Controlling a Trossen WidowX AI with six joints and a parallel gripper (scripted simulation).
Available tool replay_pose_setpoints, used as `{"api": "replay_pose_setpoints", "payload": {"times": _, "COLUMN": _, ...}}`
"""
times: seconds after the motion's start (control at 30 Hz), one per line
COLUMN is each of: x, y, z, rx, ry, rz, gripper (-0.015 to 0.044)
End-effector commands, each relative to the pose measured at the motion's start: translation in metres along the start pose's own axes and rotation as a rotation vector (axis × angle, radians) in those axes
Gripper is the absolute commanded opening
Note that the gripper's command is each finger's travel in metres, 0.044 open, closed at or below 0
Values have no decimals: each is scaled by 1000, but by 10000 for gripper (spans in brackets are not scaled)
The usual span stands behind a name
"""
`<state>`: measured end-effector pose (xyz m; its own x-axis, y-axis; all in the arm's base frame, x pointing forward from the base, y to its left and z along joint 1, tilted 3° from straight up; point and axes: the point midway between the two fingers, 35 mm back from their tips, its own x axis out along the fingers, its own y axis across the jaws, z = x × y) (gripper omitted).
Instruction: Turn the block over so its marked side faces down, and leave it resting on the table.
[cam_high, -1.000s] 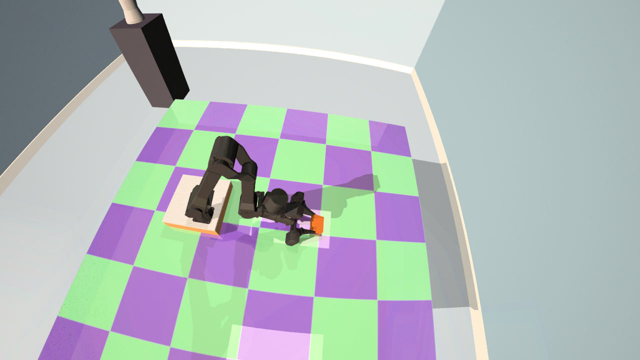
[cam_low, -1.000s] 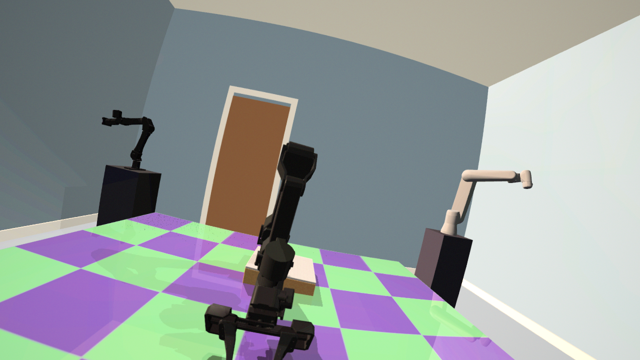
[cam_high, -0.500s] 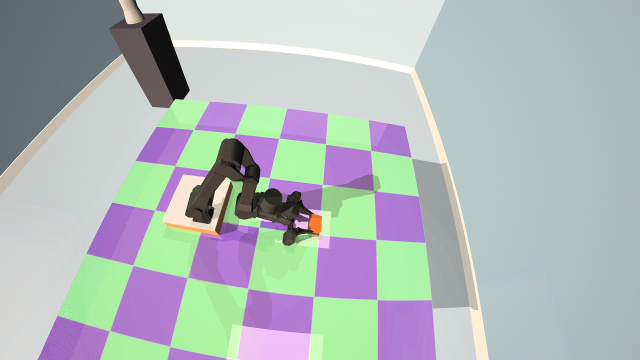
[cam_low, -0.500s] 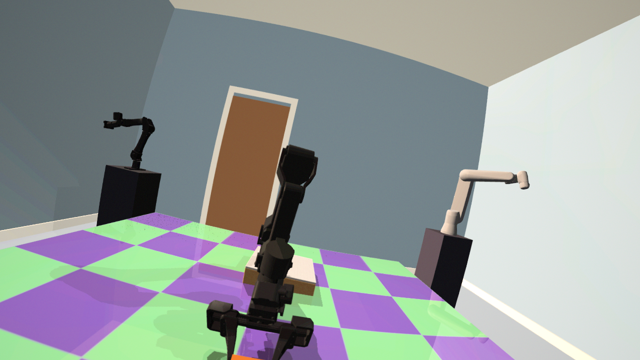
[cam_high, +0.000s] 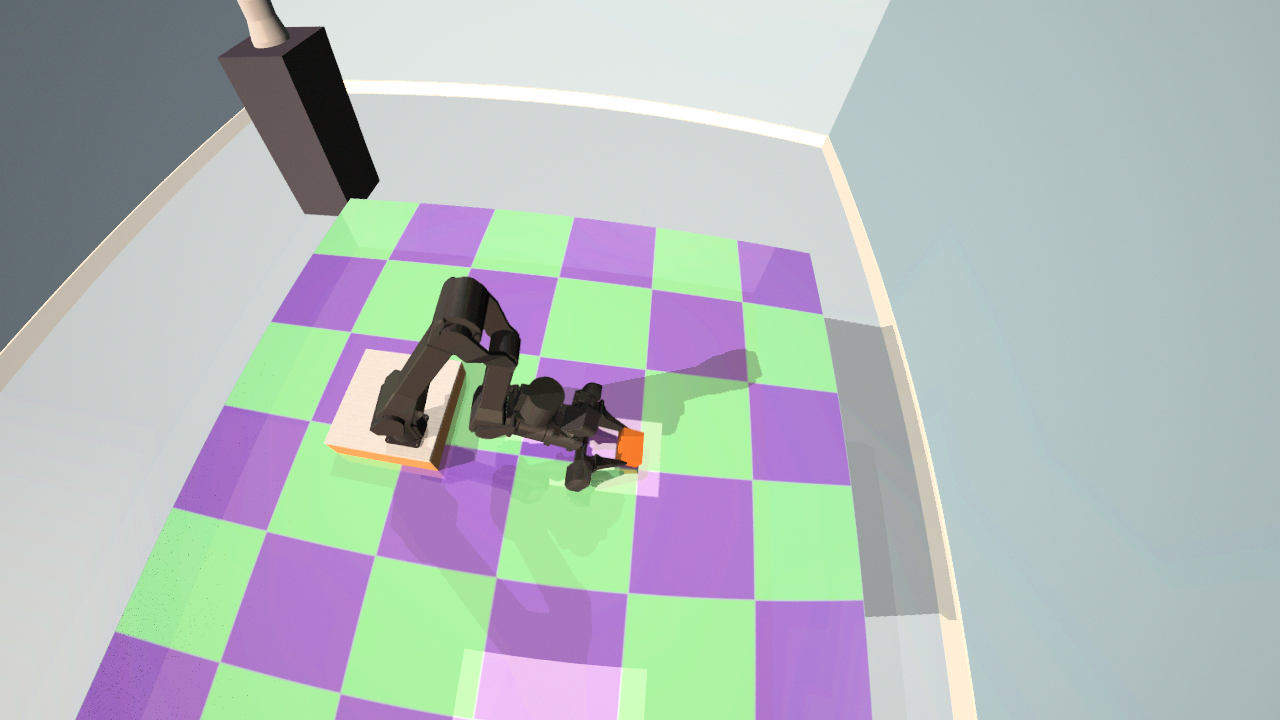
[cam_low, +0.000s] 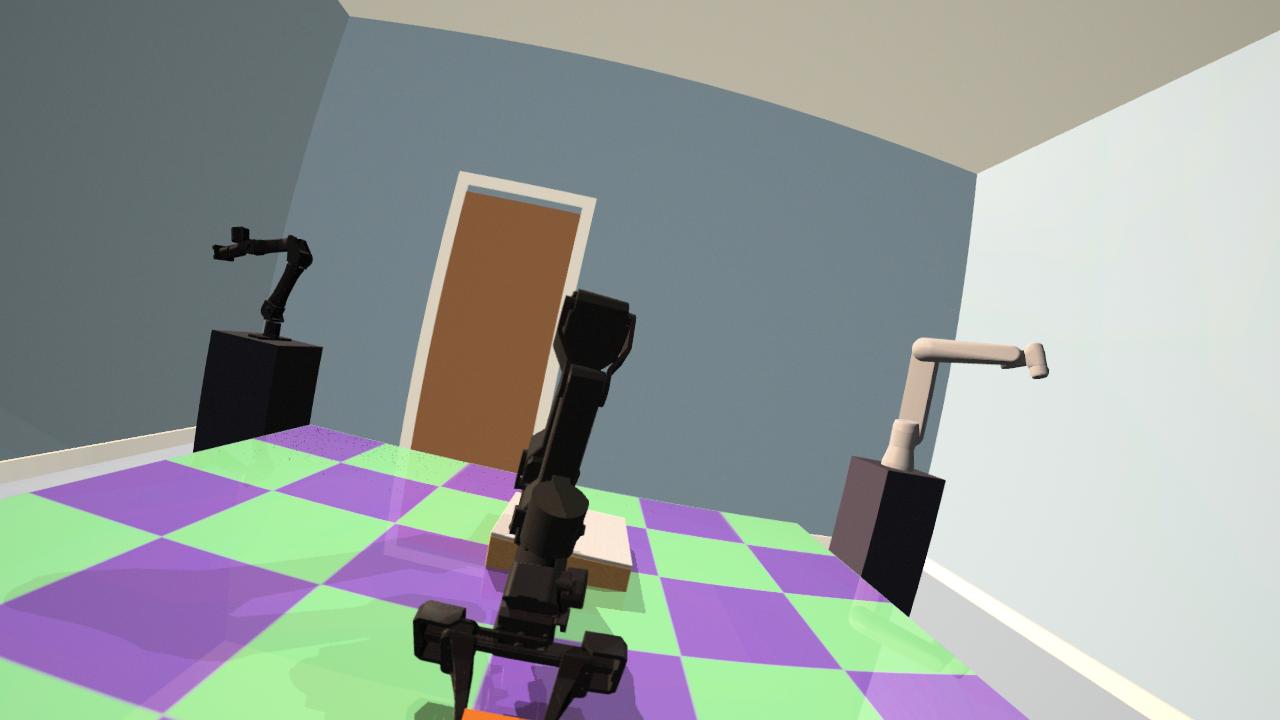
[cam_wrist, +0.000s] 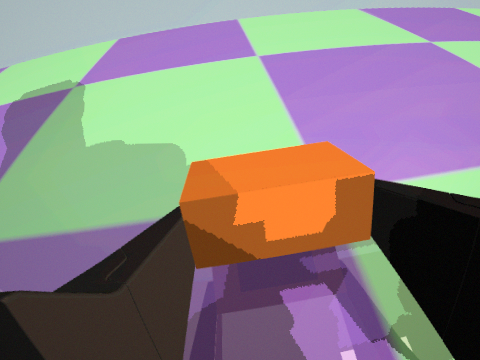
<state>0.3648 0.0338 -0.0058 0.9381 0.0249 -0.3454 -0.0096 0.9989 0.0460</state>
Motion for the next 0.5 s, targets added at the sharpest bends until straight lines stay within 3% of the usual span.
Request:
{"api": "replay_pose_setpoints", "payload": {"times": 0.0, "x": 0, "y": -1, "z": 1, "rx": 5, "ry": -5, "rz": -4, "gripper": 289}}
{"api": "replay_pose_setpoints", "payload": {"times": 0.2, "x": 0, "y": -1, "z": 1, "rx": 5, "ry": -5, "rz": -4, "gripper": 440}}
{"api": "replay_pose_setpoints", "payload": {"times": 0.47, "x": 0, "y": -1, "z": 1, "rx": 5, "ry": -5, "rz": -4, "gripper": 440}}
